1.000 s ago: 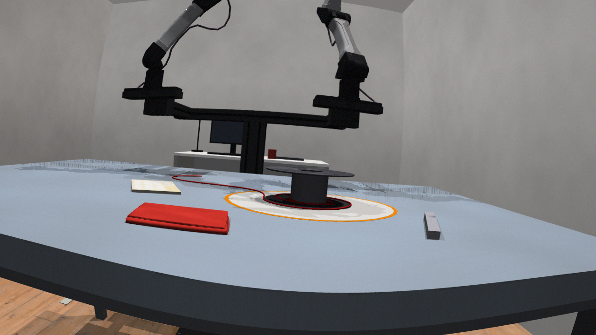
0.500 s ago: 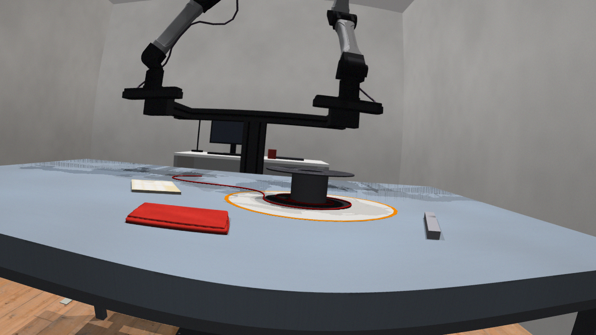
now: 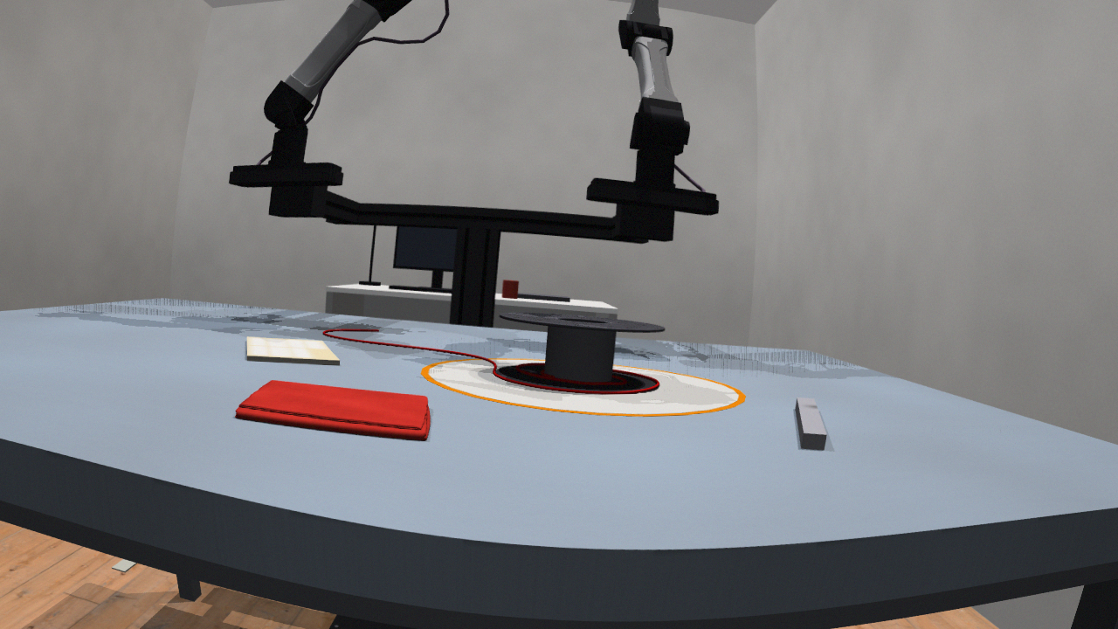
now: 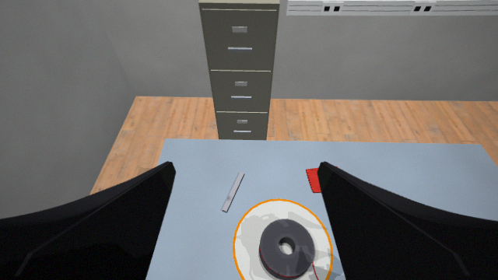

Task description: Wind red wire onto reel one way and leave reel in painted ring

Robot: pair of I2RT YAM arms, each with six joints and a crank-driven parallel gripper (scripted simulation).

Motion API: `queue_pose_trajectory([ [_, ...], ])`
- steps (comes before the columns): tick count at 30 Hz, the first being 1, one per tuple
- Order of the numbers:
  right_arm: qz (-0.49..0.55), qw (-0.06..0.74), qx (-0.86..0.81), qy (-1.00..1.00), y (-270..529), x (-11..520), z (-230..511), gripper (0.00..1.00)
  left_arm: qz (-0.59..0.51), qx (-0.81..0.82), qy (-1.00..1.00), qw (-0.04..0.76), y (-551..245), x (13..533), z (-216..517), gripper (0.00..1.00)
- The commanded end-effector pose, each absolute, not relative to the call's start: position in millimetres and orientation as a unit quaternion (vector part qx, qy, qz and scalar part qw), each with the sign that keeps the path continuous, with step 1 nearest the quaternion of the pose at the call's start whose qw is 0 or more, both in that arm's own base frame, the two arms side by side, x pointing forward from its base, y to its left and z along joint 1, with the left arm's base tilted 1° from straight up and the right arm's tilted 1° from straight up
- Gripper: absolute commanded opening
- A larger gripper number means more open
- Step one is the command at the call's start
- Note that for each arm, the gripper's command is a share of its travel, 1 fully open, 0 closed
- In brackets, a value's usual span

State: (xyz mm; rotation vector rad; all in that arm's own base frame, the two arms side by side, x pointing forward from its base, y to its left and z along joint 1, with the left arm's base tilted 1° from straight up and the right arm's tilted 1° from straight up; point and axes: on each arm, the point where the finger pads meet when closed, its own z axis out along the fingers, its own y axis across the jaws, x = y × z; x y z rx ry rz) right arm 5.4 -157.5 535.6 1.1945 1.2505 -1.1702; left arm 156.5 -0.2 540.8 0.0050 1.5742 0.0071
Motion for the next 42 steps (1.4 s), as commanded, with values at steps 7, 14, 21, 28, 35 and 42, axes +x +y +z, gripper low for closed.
queue_pose_trajectory([
  [7,-0.488,0.512,0.488,0.512,-177.4,8.4,541.6,1.0,0.0,0.0,0.707,0.707,0.0,177.6,541.6,1.0],
  [14,-0.488,0.512,0.488,0.512,-213.6,10.1,532.6,1.0,0.0,0.0,0.707,0.707,0.0,213.9,532.6,1.0],
  [21,-0.488,0.512,0.488,0.512,-285.0,13.5,496.8,1.0,0.0,0.0,0.707,0.707,0.0,285.3,496.8,1.0],
  [28,-0.488,0.512,0.488,0.512,-338.8,16.1,445.2,1.0,0.0,0.0,0.707,0.707,0.0,339.2,445.2,1.0],
  [35,-0.488,0.512,0.488,0.512,-369.4,17.5,394.8,1.0,0.0,0.0,0.707,0.707,0.0,369.8,394.8,1.0],
  [42,-0.488,0.512,0.488,0.512,-381.1,18.1,363.8,1.0,0.0,0.0,0.707,0.707,0.0,381.5,363.8,1.0],
])
